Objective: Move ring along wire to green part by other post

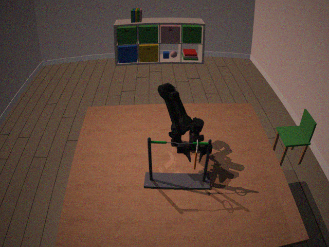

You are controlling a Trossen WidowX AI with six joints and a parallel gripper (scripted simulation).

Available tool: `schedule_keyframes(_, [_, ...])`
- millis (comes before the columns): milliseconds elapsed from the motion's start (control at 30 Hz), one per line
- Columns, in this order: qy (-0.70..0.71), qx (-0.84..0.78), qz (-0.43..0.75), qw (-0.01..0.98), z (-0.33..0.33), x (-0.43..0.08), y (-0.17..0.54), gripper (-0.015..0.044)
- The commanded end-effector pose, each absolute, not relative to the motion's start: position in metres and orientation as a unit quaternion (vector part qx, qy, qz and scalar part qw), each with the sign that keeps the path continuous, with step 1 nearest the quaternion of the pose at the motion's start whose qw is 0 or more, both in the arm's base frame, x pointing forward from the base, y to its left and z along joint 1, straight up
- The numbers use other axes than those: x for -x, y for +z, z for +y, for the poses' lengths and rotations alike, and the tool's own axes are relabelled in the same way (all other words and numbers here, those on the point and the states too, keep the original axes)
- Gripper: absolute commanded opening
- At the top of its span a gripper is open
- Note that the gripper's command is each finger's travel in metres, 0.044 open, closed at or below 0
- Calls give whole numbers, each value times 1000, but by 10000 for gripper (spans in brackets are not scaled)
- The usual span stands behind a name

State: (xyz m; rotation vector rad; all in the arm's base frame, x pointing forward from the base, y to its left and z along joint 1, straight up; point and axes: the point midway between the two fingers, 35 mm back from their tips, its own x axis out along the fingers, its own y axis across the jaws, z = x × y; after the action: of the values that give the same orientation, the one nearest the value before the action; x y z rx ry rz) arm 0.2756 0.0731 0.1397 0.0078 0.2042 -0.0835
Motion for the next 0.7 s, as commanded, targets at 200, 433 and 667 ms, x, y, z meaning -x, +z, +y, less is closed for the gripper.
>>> schedule_keyframes(200, [-41,-7,96,994,73,-236,148,440])
schedule_keyframes(433, [-41,-7,96,994,73,-236,148,440])
schedule_keyframes(667, [-41,-7,96,994,73,-236,148,440])
